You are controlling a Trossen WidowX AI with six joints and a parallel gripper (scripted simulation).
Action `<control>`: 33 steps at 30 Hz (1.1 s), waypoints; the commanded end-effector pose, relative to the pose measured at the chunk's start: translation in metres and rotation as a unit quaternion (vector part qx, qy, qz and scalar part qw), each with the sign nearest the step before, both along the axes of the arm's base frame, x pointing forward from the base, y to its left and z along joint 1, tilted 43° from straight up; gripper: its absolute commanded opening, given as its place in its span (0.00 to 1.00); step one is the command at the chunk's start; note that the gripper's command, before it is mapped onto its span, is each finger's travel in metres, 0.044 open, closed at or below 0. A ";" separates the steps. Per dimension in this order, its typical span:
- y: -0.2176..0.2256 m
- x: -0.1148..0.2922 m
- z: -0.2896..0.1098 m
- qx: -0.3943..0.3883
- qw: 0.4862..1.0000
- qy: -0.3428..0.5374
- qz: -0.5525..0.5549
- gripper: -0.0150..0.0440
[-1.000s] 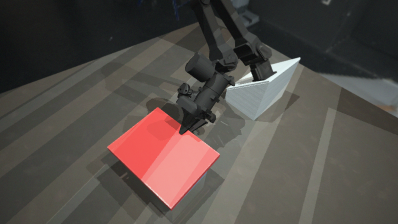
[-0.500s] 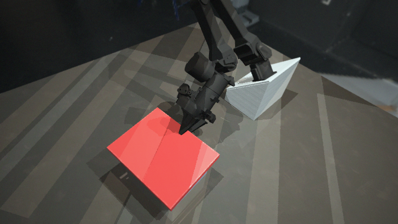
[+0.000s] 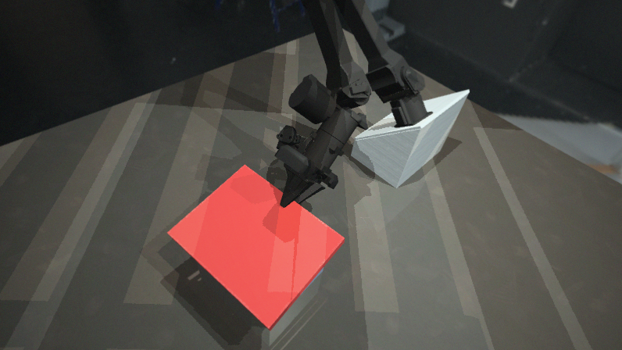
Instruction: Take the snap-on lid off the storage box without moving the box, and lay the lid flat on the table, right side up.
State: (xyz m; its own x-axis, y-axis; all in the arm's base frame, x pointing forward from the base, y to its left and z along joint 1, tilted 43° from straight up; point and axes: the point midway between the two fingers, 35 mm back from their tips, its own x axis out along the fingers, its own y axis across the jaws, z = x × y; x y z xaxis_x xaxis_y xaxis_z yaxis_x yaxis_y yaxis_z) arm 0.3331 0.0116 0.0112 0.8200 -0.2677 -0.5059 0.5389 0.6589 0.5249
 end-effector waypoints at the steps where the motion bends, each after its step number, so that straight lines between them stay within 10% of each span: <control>1: 0.004 0.001 0.006 0.002 1.000 -0.004 -0.001 0.25; 33: 0.036 0.013 0.036 0.003 1.000 -0.004 -0.001 0.25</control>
